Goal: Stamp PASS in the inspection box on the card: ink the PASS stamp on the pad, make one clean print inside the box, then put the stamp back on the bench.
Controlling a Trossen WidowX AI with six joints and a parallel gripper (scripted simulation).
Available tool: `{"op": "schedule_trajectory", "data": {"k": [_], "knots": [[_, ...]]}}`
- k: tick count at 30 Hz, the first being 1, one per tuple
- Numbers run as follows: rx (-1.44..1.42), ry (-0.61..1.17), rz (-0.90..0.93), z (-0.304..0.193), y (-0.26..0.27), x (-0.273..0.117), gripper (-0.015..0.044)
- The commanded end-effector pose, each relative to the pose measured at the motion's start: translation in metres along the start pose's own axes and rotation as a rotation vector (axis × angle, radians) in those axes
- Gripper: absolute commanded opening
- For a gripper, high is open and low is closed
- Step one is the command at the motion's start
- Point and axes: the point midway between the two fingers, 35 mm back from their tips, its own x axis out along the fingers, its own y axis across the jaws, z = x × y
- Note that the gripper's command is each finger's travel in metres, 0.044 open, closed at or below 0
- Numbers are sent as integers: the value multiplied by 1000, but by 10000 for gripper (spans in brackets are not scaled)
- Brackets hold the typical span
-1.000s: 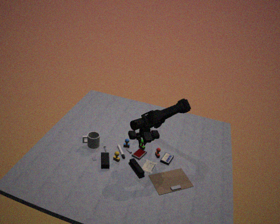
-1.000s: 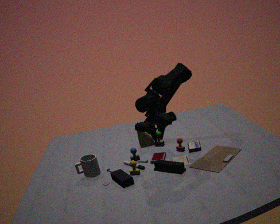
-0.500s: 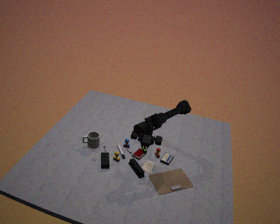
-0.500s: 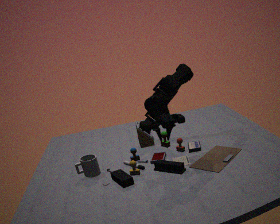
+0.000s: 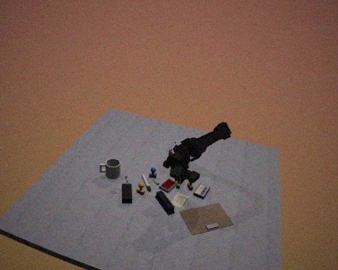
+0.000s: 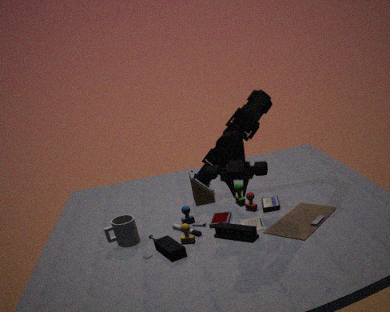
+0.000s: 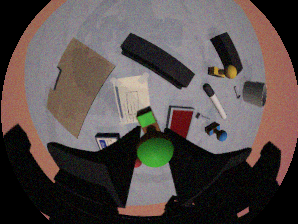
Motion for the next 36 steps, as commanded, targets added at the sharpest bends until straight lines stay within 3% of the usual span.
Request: {"op": "schedule_trajectory", "data": {"k": [1, 10, 36], "knots": [[117, 3, 3, 2, 11, 0, 0], [351, 10, 2, 5, 31, 1, 0], [356, 9, -2, 6, 32, 16, 0]]}}
